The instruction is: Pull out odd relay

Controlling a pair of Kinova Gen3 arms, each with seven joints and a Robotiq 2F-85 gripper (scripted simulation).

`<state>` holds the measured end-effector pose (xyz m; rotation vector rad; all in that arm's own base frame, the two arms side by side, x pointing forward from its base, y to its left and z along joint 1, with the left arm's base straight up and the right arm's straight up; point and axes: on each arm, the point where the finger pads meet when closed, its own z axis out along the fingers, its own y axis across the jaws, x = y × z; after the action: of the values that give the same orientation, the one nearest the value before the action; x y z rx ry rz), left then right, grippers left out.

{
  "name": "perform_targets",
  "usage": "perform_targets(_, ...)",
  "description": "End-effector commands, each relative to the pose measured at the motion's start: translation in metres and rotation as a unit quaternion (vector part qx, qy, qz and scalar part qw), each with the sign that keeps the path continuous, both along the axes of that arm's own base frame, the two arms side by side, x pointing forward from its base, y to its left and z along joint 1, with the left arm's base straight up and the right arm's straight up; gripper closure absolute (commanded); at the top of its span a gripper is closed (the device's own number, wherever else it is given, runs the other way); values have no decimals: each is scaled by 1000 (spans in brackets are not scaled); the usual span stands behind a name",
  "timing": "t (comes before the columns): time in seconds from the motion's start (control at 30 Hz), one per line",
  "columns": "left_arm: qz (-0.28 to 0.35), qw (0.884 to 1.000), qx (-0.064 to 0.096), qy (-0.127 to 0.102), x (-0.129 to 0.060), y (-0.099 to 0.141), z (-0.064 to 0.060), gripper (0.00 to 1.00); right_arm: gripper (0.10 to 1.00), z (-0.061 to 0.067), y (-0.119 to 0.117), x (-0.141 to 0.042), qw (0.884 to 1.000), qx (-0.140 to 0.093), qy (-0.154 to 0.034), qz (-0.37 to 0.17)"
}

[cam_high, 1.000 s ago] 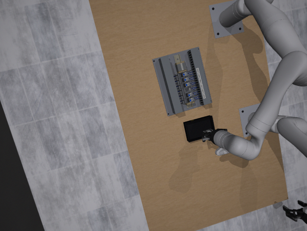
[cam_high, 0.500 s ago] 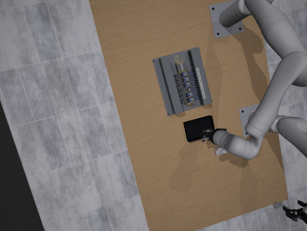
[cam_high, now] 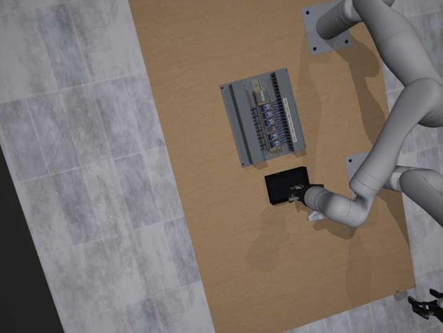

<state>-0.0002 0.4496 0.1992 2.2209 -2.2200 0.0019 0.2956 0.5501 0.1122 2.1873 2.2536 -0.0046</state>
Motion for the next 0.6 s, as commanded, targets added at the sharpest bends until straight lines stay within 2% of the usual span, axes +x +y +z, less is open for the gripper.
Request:
perform_targets(0.0,0,1000,1,0,0,0,1,1,1000,-1,1,0,1000,1,-1,0)
perform_targets(0.5,0,1000,1,0,0,0,1,1,1000,-37,1,0,1000,1,-1,0)
perform_targets(0.57,0,1000,1,0,0,0,1,1,1000,-37,1,0,1000,1,-1,0)
